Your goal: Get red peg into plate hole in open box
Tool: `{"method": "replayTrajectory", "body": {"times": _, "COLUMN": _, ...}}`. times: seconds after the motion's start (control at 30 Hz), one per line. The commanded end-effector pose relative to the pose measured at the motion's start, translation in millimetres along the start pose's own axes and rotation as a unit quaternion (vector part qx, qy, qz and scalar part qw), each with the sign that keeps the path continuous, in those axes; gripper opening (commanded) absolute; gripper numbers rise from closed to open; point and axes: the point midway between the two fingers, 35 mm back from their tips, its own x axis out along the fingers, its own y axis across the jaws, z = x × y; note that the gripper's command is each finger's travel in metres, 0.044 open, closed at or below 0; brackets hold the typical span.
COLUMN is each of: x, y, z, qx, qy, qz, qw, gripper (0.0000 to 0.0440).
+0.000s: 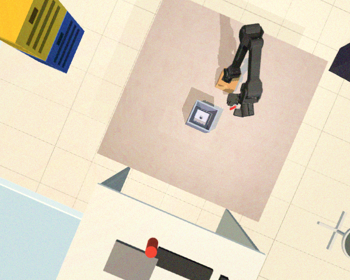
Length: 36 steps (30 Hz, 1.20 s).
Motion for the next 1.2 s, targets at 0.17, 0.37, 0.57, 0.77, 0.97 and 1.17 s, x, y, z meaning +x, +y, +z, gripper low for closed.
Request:
{"method": "replayTrajectory", "body": {"times": 0.17, "x": 31.2, "y": -6.1, "z": 11.2, "qx": -0.013, "qy": -0.039, "qz": -0.035, "qw": 0.999, "gripper": 0.0436}}
{"method": "replayTrajectory", "body": {"times": 0.37, "x": 51.5, "y": -7.0, "z": 19.4, "qx": -0.021, "qy": -0.056, "qz": -0.045, "qw": 0.997, "gripper": 0.0432}}
{"method": "replayTrajectory", "body": {"times": 0.57, "x": 69.3, "y": -6.5, "z": 25.8, "qx": -0.027, "qy": -0.069, "qz": -0.046, "qw": 0.996, "gripper": 0.043}}
{"method": "replayTrajectory", "body": {"times": 0.77, "x": 85.8, "y": -5.0, "z": 31.7, "qx": -0.027, "qy": -0.08, "qz": -0.042, "qw": 0.996, "gripper": 0.0427}}
{"method": "replayTrajectory", "body": {"times": 0.97, "x": 102.0, "y": -3.3, "z": 36.8, "qx": -0.022, "qy": -0.088, "qz": -0.036, "qw": 0.995, "gripper": 0.0409}}
{"method": "replayTrajectory", "body": {"times": 1.17, "x": 115.5, "y": 2.0, "z": 37.6, "qx": -0.025, "qy": -0.088, "qz": -0.029, "qw": 0.995, "gripper": 0.0301}}
